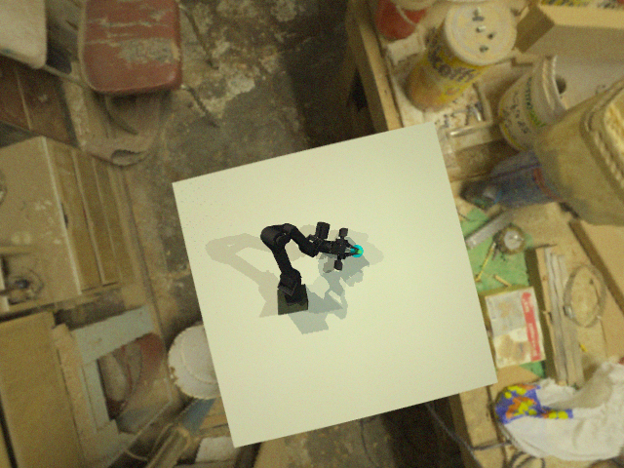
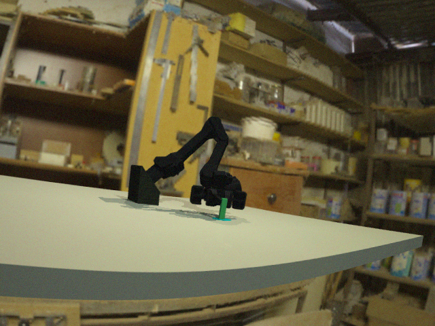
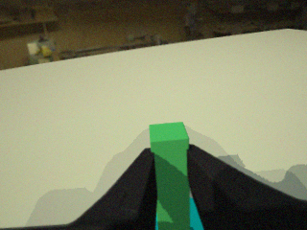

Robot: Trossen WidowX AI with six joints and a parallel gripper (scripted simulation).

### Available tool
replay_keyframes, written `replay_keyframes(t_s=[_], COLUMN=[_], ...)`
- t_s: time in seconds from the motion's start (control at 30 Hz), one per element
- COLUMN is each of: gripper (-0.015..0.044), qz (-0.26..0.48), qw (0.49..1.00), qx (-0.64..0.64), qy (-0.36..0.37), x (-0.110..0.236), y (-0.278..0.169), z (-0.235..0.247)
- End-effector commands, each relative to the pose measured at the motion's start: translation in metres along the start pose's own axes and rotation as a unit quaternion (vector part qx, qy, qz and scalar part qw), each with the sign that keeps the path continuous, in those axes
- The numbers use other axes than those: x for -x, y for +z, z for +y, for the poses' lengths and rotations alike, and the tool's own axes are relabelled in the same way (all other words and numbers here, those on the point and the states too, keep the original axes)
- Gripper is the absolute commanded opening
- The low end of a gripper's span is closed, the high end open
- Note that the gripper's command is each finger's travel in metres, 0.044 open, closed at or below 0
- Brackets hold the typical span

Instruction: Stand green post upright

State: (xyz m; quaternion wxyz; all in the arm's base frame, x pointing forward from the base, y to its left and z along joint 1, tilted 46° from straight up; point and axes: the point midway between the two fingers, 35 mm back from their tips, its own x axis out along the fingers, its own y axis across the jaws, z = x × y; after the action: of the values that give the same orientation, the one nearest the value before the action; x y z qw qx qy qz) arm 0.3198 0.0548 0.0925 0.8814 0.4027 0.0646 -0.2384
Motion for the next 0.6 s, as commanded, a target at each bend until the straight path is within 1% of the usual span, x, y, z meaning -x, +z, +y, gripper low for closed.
replay_keyframes(t_s=[0.0, 0.13, 0.57], gripper=[0.0023, 0.0023, 0.0364], qz=[-0.003, -0.003, -0.003], qw=[1.000, 1.000, 1.000], qx=[-0.005, -0.005, -0.005], qy=[0.001, 0.001, 0.001], x=[-0.0003, -0.0003, -0.0003], y=[0.0003, 0.0003, 0.0003], z=[0.0009, 0.0009, 0.0009])
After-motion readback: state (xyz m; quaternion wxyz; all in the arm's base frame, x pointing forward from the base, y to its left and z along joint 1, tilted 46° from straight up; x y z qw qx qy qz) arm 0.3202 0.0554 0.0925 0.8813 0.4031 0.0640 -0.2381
